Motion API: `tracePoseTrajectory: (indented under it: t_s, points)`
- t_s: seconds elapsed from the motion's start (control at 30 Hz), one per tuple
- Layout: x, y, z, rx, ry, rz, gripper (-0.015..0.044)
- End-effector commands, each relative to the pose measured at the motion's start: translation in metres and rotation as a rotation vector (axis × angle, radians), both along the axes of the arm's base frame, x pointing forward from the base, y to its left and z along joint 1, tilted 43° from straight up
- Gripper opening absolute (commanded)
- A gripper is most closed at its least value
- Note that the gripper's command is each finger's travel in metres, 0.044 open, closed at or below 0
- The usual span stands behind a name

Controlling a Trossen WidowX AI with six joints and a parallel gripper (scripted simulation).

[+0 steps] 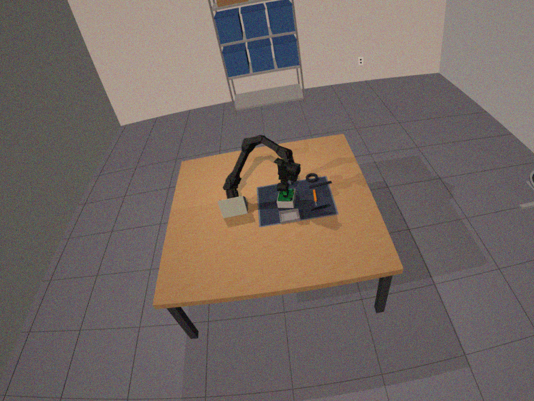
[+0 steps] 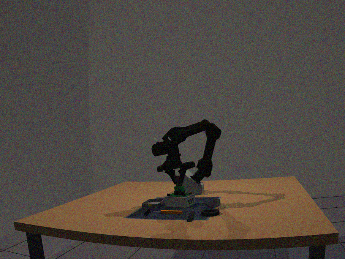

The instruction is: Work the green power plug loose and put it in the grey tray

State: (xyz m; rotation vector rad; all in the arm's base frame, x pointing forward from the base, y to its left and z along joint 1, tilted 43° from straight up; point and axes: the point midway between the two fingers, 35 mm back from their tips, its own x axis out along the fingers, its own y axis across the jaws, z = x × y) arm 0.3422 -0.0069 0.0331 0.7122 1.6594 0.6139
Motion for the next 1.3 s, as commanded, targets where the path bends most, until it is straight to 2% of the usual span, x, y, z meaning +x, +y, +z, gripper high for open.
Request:
tracePoseTrajectory:
  t_s: [0.0, 0.13, 0.27, 0.6, 0.73, 1.1, 1.27]
  points:
    - [0.001, -0.012, 0.016, -0.100, -0.012, -0.023, 0.0000]
    - [0.002, -0.007, 0.025, -0.207, -0.012, -0.002, 0.0000]
    - [0.003, -0.005, 0.027, -0.237, -0.012, 0.004, 0.0000]
    - [0.000, -0.021, 0.013, -0.003, -0.012, -0.042, 0.0000]
    - [-0.001, -0.023, 0.012, 0.029, -0.012, -0.048, 0.0000]
    - [0.003, -0.009, 0.029, -0.222, -0.012, 0.001, 0.0000]
    - [0.003, -0.010, 0.029, -0.217, -0.012, 0.000, 0.0000]
